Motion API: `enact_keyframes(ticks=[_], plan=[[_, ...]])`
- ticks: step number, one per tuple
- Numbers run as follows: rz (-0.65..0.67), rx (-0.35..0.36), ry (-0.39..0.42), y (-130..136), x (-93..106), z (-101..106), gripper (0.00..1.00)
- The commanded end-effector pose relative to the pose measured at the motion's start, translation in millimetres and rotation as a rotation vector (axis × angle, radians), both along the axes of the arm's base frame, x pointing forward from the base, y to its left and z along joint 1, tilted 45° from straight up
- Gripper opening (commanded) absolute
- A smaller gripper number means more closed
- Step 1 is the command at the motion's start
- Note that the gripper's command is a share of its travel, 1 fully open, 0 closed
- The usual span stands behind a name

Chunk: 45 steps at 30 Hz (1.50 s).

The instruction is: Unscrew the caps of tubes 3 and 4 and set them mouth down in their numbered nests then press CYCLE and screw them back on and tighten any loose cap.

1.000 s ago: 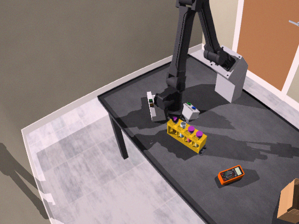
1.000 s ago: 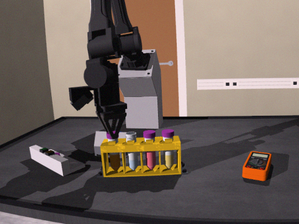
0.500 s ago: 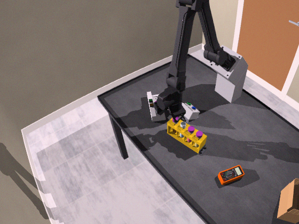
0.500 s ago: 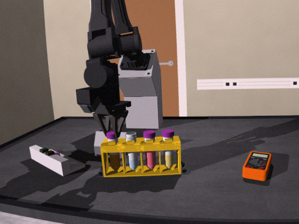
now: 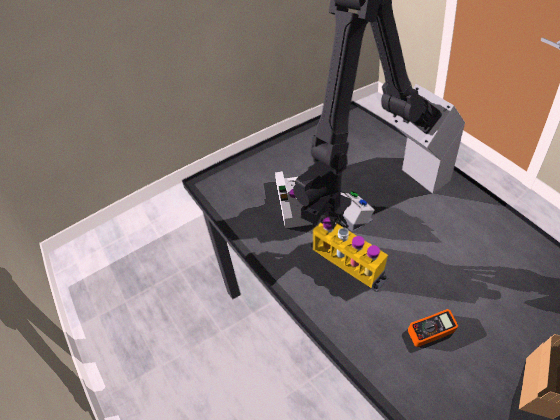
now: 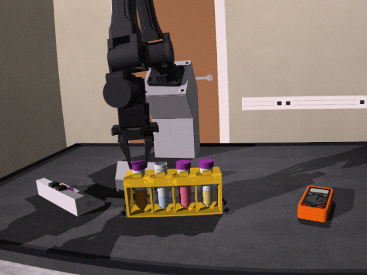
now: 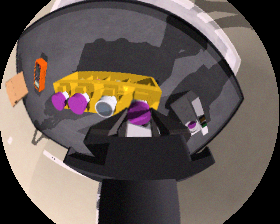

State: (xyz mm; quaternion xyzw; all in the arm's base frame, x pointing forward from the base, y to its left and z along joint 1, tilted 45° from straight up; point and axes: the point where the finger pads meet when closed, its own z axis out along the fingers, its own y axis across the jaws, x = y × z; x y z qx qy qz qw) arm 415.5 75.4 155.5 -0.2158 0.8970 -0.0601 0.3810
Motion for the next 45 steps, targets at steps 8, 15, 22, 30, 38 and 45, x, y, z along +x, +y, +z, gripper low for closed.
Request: enact_keyframes(ticks=[8, 15, 22, 30, 38, 45], plan=[[0.411, -0.404, -0.044, 1.0, -4.9, 7.0, 0.00], [0.586, -0.582, -0.059, 1.0, -5.0, 6.9, 0.00], [0.820, -0.821, -0.079, 1.1, -5.2, 6.9, 0.00], [0.918, -0.921, -0.089, 1.2, -5.1, 7.1, 0.00], [0.904, -0.917, -0.091, 1.4, 1.4, 8.4, 0.49], [0.904, -0.917, -0.091, 1.4, 1.4, 8.4, 0.49]])
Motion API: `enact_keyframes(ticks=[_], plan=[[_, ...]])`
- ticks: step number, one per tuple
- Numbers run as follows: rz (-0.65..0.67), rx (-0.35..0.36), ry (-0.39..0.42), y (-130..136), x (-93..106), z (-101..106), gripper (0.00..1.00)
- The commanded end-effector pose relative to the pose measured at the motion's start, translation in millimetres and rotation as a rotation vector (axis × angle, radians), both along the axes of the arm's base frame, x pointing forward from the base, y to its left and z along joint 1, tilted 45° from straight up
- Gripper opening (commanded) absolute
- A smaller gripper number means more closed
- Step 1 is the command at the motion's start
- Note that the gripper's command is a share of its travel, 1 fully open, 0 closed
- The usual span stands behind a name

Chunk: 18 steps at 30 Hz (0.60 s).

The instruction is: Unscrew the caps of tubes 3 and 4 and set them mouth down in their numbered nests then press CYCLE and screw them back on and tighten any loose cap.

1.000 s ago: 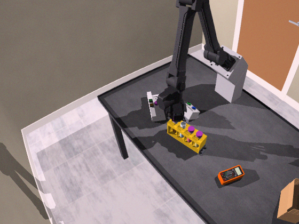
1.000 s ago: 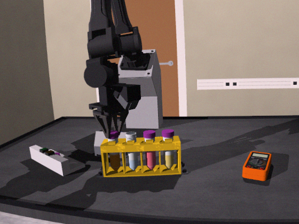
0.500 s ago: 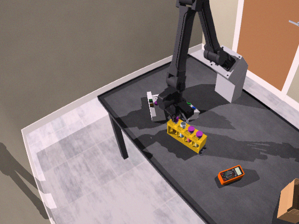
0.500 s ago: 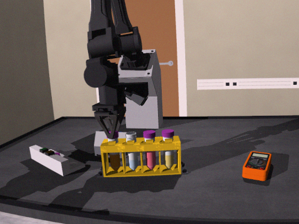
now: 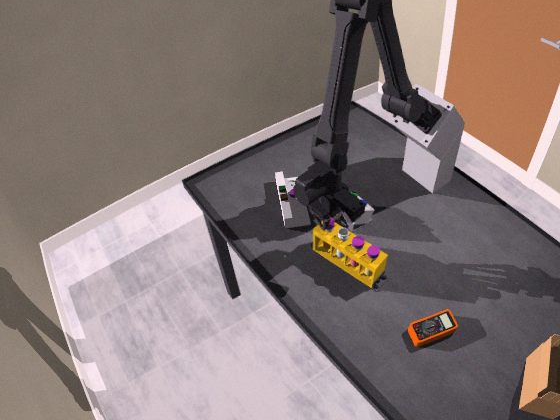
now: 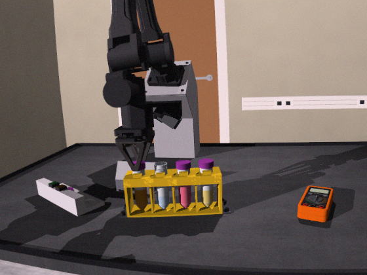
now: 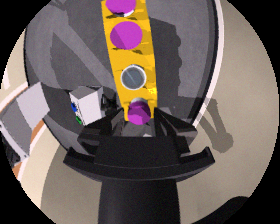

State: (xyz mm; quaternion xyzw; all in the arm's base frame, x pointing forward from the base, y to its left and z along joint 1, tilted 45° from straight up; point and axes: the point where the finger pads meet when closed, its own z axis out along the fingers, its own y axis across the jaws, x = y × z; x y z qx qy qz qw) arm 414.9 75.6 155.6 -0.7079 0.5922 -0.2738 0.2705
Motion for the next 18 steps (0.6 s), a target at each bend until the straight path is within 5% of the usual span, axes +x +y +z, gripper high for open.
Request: enact_keyframes(ticks=[1, 2, 7, 15, 17, 18], plan=[[0.014, -0.006, -0.018, 1.2, 2.0, 8.3, 0.49], [0.014, -0.006, -0.018, 1.2, 2.0, 8.3, 0.49], [-0.267, 0.277, 0.011, -0.5, -5.3, 10.1, 0.49], [-0.511, 0.527, 0.030, -0.5, -6.4, 12.2, 0.49], [-0.511, 0.527, 0.030, -0.5, -6.4, 12.2, 0.49], [-0.576, 0.593, 0.036, -0.5, -6.9, 12.4, 0.49]])
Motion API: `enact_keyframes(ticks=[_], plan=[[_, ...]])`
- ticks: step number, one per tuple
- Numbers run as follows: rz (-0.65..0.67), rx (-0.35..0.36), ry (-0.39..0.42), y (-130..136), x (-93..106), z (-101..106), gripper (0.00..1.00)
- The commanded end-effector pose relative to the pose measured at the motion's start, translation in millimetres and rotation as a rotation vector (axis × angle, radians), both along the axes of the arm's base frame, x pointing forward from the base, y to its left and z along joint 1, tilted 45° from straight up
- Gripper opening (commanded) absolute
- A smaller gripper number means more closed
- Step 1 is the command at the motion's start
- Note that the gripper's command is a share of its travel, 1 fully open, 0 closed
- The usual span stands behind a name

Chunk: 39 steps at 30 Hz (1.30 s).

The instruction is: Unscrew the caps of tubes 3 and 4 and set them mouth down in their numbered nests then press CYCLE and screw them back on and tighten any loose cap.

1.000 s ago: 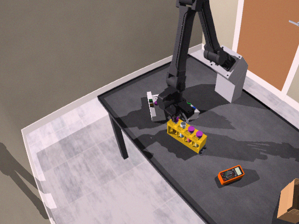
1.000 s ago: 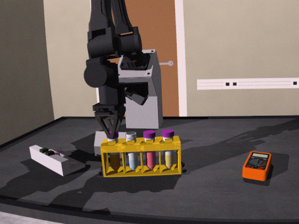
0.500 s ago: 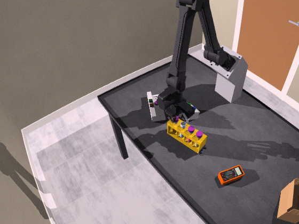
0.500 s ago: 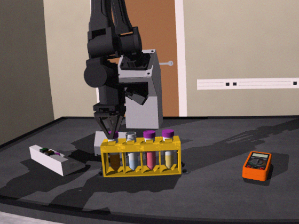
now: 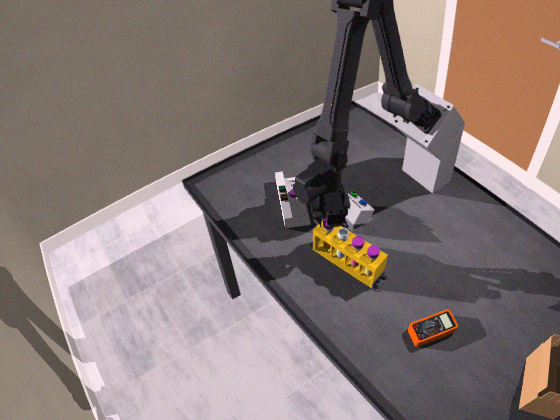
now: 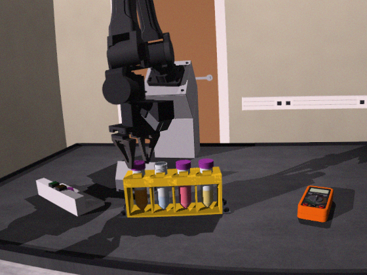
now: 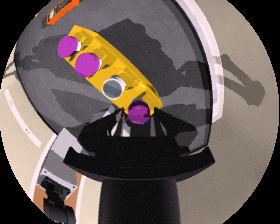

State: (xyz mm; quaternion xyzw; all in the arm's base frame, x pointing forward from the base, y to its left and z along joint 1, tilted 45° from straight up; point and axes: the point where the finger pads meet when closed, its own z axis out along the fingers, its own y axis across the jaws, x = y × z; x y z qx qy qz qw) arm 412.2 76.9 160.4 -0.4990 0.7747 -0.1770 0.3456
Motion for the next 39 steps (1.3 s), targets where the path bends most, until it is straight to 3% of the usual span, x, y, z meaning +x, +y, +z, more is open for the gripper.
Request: enact_keyframes(ticks=[1, 12, 13, 16, 18, 27, 28, 39], plan=[[-0.200, 0.195, 0.011, -1.9, -4.6, 7.7, 0.49], [-0.516, 0.507, 0.040, -7.0, -6.2, 7.1, 0.49], [-0.564, 0.561, 0.041, -6.8, -4.6, 9.7, 0.49], [-0.572, 0.570, 0.040, -6.6, -4.3, 10.3, 0.49], [-0.690, 0.686, 0.051, -8.8, -4.7, 9.1, 0.49], [-0.689, 0.691, 0.057, -6.3, -5.8, 7.4, 0.49], [-0.674, 0.687, 0.055, -2.7, -0.3, 8.2, 0.00], [-0.674, 0.687, 0.055, -2.7, -0.3, 8.2, 0.00]])
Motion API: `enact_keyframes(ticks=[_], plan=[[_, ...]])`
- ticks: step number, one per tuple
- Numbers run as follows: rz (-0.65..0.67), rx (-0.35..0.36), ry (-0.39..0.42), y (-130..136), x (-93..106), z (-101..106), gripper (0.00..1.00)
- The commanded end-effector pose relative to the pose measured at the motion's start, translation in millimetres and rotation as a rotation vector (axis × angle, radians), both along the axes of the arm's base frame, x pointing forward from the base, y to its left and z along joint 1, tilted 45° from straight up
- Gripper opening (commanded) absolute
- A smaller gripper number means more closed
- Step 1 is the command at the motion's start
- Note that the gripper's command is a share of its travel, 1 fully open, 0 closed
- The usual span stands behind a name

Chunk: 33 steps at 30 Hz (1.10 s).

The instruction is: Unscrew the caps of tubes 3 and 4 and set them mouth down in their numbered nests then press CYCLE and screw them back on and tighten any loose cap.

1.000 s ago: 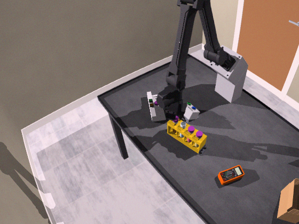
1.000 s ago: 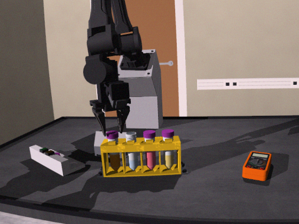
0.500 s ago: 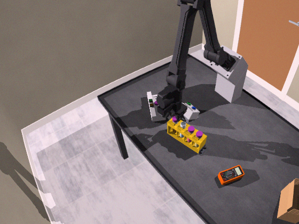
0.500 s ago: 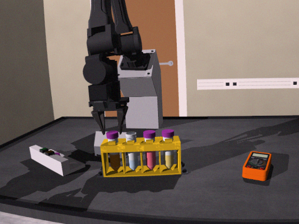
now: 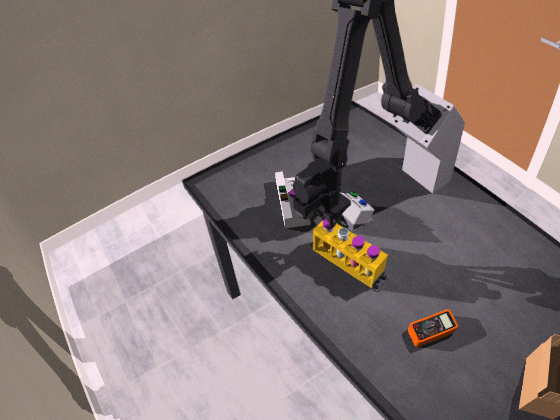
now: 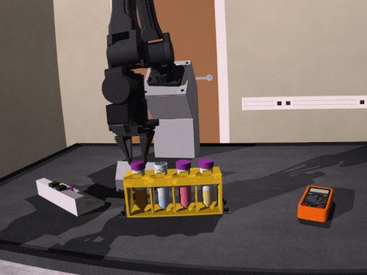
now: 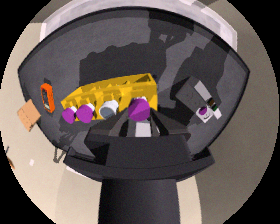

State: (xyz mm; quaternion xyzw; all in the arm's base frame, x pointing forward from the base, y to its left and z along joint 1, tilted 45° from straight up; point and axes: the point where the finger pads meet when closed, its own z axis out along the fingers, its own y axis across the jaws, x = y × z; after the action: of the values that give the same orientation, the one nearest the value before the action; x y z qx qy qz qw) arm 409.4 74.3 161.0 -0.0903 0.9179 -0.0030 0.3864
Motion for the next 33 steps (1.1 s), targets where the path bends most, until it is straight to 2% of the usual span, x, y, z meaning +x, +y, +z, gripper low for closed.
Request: enact_keyframes(ticks=[1, 3, 4, 9, 11, 17, 19, 20, 23, 24, 26, 28, 29, 33], plan=[[-0.013, 0.013, -0.014, 0, 2.5, 8, 0.00], [-0.013, 0.013, -0.014, 0, 2.5, 8, 0.00], [-0.023, 0.018, -0.007, -2, -5.8, 8, 0.00], [-0.011, 0.018, -0.007, 1, -17.4, 19, 0.00], [-0.011, 0.018, -0.007, 1, -17.4, 19, 0.00], [-0.011, 0.022, -0.025, 1, -25.2, 41, 0.00], [-0.011, 0.023, -0.025, 1, -25.1, 41, 0.00], [-0.088, 0.080, 0.003, -16, -30.3, 27, 0.00], [-0.257, 0.260, -0.002, -40, -29.4, 26, 0.00], [-0.261, 0.262, -0.001, -40, -29.5, 26, 0.00], [-0.358, 0.366, 0.005, -56, -30.2, 24, 0.00], [-0.358, 0.366, 0.005, -56, -30.2, 24, 0.00], [-0.404, 0.410, 0.006, -64, -31.0, 23, 0.00], [-0.392, 0.390, 0.019, -97, -33.5, 11, 0.00]])
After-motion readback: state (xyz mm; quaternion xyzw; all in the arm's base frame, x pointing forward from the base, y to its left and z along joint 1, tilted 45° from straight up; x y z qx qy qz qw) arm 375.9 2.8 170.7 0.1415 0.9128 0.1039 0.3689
